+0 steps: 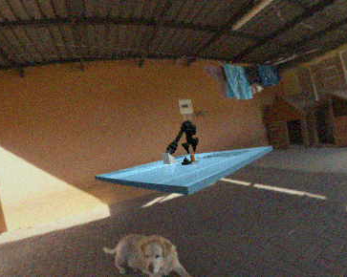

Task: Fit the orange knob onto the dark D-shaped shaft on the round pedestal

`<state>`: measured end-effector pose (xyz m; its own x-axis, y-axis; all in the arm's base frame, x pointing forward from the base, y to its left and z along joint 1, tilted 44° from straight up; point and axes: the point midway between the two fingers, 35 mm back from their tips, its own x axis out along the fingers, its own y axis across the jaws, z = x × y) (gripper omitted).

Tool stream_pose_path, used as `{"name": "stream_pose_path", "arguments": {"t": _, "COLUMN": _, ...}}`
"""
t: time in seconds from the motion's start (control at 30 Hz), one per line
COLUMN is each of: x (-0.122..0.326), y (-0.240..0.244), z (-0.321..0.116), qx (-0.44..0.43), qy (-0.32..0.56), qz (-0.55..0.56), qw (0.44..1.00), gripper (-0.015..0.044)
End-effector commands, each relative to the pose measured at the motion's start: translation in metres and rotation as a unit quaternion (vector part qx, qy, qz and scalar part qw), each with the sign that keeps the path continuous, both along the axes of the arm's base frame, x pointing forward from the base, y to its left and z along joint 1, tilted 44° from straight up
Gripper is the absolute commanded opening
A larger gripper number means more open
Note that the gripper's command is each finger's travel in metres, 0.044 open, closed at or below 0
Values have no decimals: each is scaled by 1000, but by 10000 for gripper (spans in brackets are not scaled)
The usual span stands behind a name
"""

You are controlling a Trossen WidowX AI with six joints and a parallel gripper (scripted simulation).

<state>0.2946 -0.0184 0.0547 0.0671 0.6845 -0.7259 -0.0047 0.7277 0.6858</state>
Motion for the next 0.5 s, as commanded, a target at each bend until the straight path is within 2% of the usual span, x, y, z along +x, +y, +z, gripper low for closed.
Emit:
{"name": "stream_pose_path", "arguments": {"t": 0.0, "x": -2, "y": 5, "z": -4, "qx": 4, "qy": 4, "qz": -2, "qw": 1000, "gripper": 440}}
{"name": "stream_pose_path", "arguments": {"t": 0.47, "x": 1, "y": 19, "z": -20, "qx": 4, "qy": 4, "qz": -2, "qw": 1000, "gripper": 440}}
